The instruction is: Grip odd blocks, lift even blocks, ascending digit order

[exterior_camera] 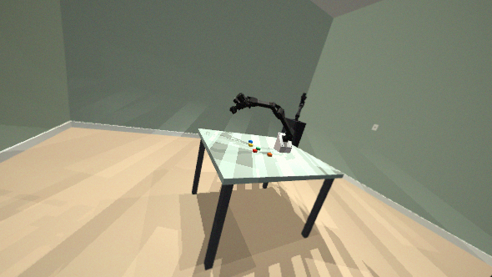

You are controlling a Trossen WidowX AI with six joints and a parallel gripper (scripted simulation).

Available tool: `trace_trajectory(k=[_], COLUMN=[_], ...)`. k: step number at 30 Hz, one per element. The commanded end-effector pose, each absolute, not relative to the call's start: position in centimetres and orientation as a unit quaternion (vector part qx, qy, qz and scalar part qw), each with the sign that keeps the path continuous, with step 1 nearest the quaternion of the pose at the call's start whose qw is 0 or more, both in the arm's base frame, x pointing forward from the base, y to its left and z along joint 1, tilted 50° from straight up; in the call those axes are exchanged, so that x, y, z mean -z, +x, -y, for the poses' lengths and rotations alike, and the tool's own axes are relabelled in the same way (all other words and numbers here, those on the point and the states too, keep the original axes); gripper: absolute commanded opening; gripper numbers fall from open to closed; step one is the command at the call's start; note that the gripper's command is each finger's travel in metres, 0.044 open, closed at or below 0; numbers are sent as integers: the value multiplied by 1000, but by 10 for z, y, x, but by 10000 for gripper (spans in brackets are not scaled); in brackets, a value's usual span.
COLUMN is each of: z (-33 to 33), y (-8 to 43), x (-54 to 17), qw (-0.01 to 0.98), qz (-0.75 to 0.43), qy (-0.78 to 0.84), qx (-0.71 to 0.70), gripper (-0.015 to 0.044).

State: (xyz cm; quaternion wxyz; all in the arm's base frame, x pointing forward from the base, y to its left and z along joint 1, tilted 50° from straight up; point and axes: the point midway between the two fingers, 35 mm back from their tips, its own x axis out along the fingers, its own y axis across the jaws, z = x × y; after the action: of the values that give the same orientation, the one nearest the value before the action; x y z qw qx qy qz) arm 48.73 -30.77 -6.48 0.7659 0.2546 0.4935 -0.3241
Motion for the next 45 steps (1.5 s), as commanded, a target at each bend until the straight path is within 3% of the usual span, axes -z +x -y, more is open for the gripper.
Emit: trace_trajectory(k=[1, 9, 19, 45], z=[306, 230, 140, 139], y=[484, 370, 275, 274], x=[67, 117, 95, 94], qw=[765, 699, 656, 656], qz=[-501, -679, -635, -633], qy=[252, 224, 290, 291], qx=[318, 17, -286, -291], gripper=[400, 400, 400, 400])
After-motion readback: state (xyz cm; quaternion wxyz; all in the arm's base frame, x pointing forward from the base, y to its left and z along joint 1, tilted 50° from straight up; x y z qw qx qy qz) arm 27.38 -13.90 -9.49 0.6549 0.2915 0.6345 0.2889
